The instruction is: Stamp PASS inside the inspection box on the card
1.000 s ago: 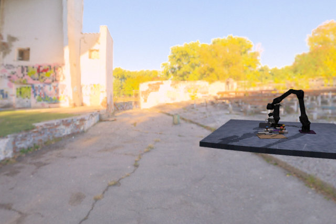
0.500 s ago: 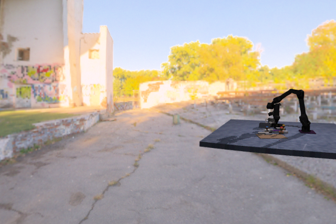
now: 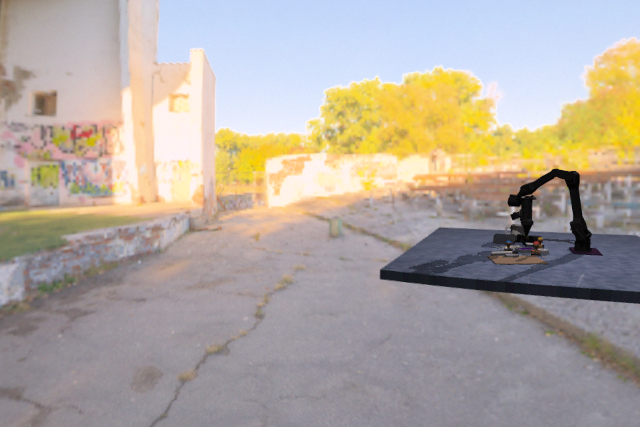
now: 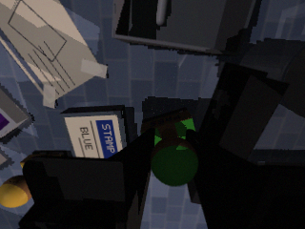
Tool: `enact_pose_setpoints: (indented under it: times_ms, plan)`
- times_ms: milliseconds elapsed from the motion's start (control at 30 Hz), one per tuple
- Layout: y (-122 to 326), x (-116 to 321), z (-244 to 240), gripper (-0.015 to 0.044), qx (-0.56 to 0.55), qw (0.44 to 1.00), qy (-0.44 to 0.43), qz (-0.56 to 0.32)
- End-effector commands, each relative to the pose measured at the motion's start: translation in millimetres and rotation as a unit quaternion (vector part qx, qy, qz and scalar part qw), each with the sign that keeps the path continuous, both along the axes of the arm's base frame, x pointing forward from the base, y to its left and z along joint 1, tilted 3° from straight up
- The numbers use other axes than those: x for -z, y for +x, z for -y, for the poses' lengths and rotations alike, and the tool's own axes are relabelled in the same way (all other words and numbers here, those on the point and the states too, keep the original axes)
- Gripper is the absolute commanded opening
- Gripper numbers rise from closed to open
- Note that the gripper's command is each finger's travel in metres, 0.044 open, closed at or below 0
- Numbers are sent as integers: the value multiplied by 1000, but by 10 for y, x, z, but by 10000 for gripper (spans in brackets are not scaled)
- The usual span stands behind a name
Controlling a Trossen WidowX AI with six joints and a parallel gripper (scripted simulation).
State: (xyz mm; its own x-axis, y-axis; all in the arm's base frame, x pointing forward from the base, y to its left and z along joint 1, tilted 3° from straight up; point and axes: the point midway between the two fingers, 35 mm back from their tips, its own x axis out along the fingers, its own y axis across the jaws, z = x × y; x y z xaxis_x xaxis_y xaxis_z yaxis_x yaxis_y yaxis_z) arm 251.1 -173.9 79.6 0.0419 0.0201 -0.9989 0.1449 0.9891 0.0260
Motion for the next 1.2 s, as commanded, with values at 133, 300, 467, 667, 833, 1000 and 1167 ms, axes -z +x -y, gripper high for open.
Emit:
enact_pose_setpoints:
  times_ms: [133, 300, 467, 667, 833, 1000, 1167]
  plan:
    - [6, -51, 14, 0, 1, 1000, -4, 0]
    - [5, -76, 14, 0, 1, 1000, -4, 0]
    - [5, -100, 15, 0, 1, 1000, -5, 0]
    - [4, -130, 15, 0, 1, 1000, -5, 0]
    - [3, -154, 15, 0, 1, 1000, -6, 0]
    - [2, -179, 15, 0, 1, 1000, -6, 0]
    - [0, -204, 14, 0, 1, 1000, -6, 0]
